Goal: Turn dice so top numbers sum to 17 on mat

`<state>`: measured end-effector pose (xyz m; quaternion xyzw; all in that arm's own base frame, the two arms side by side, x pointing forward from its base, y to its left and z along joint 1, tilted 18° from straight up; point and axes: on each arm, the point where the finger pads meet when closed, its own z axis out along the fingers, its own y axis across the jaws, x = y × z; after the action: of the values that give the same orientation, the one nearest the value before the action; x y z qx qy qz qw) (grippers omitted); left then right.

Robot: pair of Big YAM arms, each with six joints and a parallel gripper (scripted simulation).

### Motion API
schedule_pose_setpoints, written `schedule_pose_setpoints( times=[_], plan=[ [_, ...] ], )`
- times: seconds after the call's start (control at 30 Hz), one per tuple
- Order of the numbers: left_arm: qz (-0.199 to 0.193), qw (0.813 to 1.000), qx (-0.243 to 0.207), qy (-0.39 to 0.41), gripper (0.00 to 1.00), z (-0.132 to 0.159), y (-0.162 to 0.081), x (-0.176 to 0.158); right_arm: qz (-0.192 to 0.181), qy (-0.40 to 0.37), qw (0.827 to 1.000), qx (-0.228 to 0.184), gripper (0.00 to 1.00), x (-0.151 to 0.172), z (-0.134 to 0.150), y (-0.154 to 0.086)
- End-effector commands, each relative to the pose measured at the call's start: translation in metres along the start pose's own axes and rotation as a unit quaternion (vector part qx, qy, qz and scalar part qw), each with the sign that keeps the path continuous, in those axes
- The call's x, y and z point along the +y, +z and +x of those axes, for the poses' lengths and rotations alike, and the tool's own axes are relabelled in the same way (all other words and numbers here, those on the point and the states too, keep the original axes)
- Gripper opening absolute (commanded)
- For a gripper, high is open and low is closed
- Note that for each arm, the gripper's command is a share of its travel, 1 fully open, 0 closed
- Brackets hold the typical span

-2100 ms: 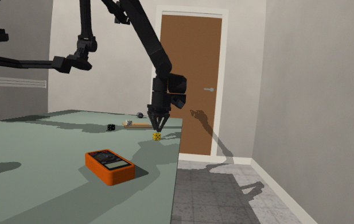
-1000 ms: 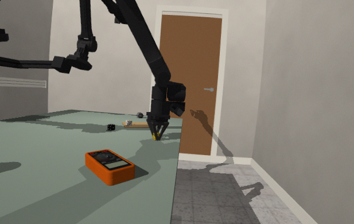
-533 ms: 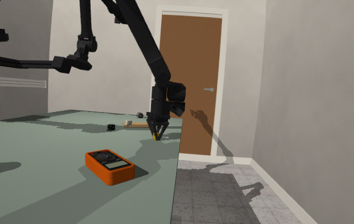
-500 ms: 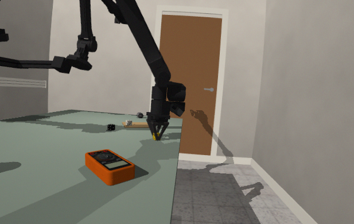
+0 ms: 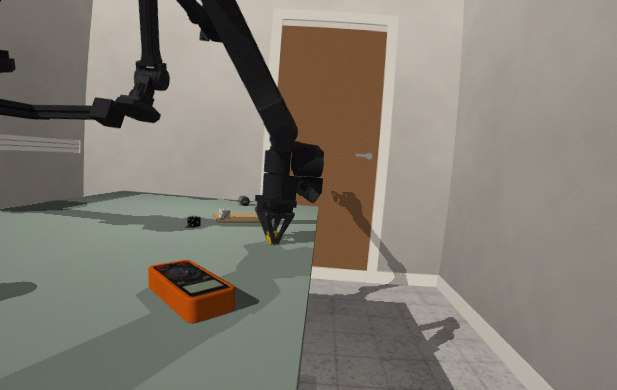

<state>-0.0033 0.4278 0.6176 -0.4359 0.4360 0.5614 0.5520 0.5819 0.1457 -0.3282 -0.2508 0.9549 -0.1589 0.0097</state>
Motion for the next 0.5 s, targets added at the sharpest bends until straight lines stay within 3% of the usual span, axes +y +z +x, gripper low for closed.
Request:
schedule_pose_setpoints(
  times=[0.0,0.1,0.13,0.47],
  plan=[
    [-0.005,1.000,-0.030,-0.003,1.00,-0.0247,-0.0106,0.0043,0.002,0.005,1.000,-0.018,0.39,-0.0115,-0.0172,-0.0047],
    [-0.005,1.000,-0.030,-0.003,1.00,-0.0247,-0.0106,0.0043,0.002,0.005,1.000,-0.018,0.39,-0.0115,-0.0172,-0.0047],
    [-0.005,1.000,-0.030,-0.003,1.00,-0.0247,-0.0106,0.0043,0.002,0.005,1.000,-0.018,0.20,-0.0115,-0.0172,-0.0047],
    [-0.005,1.000,-0.030,-0.003,1.00,-0.0247,-0.0106,0.0043,0.002,0.005,1.000,-0.018,0.20,-0.0116,-0.0172,-0.0047]
  ],
)
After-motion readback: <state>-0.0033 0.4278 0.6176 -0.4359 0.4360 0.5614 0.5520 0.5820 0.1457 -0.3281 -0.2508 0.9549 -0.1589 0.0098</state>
